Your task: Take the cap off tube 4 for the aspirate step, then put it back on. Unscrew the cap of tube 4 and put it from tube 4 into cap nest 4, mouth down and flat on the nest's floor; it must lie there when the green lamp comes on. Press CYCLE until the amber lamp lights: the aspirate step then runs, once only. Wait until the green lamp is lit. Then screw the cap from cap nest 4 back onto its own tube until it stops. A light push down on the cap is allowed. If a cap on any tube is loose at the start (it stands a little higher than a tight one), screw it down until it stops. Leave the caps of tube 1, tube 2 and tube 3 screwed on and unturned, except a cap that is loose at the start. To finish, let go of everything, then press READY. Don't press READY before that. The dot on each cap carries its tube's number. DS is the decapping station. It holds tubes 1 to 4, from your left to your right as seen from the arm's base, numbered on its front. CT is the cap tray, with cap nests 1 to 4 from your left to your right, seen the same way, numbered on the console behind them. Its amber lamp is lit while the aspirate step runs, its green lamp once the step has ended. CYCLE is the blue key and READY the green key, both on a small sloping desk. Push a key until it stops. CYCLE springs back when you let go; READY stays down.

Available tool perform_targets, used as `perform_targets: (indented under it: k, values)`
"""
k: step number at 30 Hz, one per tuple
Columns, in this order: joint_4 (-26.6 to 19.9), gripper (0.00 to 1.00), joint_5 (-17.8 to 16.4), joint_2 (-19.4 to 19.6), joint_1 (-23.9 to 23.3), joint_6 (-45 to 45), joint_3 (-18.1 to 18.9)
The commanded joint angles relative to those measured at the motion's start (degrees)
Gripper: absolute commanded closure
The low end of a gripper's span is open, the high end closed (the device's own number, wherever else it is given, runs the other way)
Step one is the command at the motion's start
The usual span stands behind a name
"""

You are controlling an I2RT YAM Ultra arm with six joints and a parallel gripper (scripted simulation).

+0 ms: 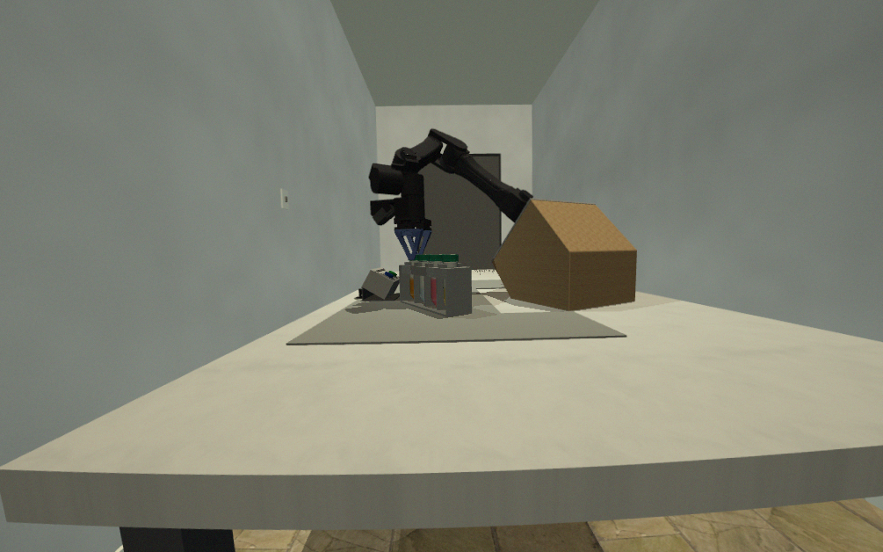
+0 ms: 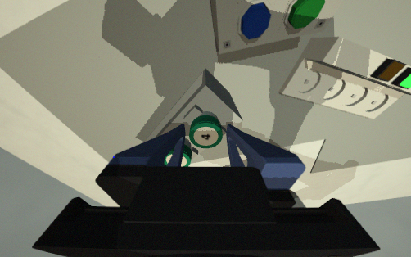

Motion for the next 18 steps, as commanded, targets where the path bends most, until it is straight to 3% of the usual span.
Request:
perform_targets:
  k: [1,6,18]
  values:
    - [0.1,0.51,0.2,-0.5,0.8,0.6,0.1]
    - [-4.1,0.51,-0.2,-2.6,2.9,2.9,2.5]
    - [-12.2,0.51,-0.9,-3.2,6.1,7.2,7.1]
